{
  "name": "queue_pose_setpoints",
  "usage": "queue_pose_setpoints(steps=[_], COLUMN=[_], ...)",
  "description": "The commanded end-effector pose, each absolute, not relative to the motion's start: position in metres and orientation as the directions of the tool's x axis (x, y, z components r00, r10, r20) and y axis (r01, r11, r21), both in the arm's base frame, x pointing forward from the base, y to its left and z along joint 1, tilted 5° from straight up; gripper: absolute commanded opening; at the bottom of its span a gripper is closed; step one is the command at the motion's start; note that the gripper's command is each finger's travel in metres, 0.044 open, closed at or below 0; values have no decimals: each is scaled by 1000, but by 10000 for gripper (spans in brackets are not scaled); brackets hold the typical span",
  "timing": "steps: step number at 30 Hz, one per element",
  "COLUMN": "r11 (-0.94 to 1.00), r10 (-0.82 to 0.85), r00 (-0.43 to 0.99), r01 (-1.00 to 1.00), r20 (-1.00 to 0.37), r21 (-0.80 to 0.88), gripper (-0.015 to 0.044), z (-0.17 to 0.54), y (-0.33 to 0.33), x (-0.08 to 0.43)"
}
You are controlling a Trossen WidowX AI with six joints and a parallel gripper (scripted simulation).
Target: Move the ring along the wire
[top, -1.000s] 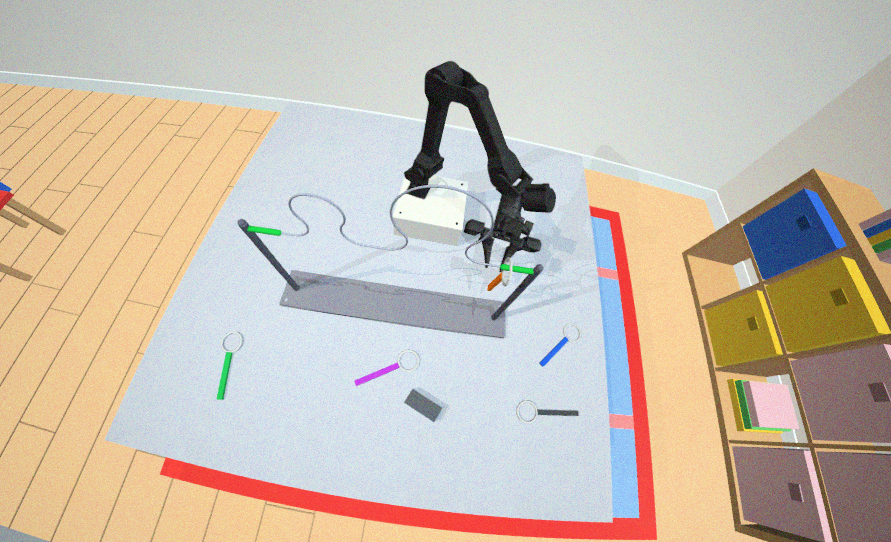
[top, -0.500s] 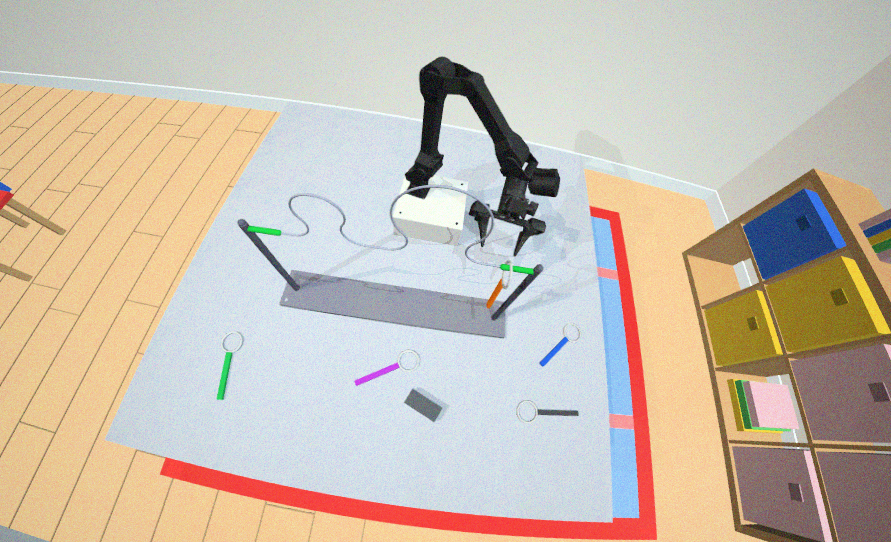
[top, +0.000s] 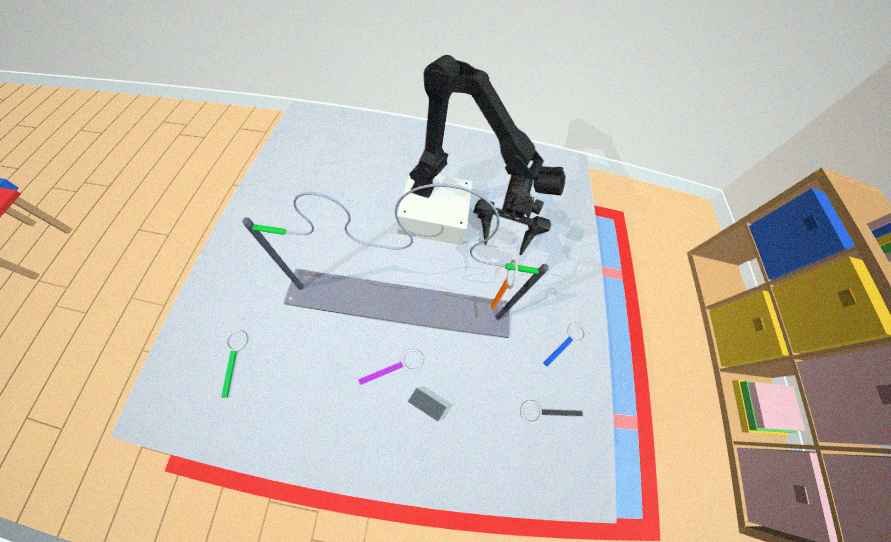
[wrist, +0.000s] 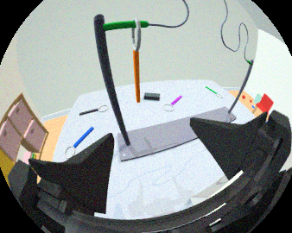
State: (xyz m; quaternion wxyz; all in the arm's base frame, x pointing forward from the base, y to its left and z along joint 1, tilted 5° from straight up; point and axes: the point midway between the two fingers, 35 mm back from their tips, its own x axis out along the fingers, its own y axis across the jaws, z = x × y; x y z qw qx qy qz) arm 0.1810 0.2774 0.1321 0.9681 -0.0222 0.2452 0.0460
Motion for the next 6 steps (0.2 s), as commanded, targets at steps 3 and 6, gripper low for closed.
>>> queue_pose_setpoints(steps=[3, 6], r11=[995, 995], r10=[77, 77], r00=[877, 877], r01=[-96, -96], r20=[-474, -474], r21=[-16, -16], gripper=[440, 440], z=[133, 133], y=[277, 277], x=[181, 181])
